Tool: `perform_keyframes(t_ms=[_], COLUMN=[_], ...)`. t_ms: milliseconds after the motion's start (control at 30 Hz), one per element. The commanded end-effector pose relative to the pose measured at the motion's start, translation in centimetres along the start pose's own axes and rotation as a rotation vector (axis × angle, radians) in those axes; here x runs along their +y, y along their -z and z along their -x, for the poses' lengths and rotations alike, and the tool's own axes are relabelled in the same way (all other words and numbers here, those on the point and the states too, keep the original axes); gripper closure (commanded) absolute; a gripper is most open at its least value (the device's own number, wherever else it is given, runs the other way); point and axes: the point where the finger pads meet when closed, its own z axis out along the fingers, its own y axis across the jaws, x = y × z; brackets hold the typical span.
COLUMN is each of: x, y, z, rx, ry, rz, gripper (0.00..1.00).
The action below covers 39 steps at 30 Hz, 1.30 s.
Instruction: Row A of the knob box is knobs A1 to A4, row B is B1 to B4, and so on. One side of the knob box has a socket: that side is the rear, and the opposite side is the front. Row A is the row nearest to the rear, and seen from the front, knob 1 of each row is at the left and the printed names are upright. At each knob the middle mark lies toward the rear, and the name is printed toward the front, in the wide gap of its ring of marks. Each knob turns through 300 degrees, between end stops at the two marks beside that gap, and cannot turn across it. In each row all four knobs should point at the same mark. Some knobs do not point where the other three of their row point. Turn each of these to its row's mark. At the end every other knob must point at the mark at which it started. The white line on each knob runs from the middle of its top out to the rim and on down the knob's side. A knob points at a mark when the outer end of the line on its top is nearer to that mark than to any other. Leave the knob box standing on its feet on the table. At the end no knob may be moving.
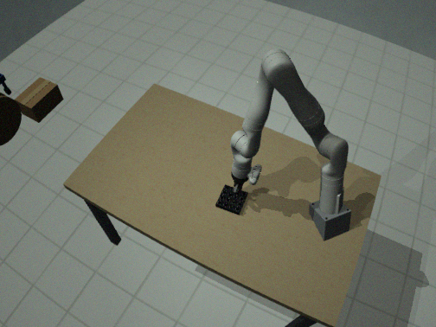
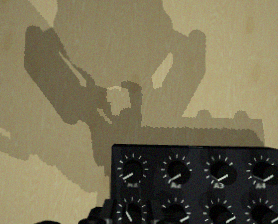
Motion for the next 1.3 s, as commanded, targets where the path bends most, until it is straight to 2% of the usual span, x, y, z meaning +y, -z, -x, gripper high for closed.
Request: perform_keyframes(t_ms=[0, 367, 400, 1267], x=[0.03, 0.03, 0.03, 0.03], y=[0.04, 0.04, 0.04, 0.04], z=[0.03, 0.03, 0.03, 0.03], rx=[-0.001, -0.001, -0.001, -0.001], ry=[0.000, 0.000, 0.000, 0.000], rz=[0.001, 0.001, 0.001, 0.001], gripper=[0.81, 0.81, 0.92, 0.92])
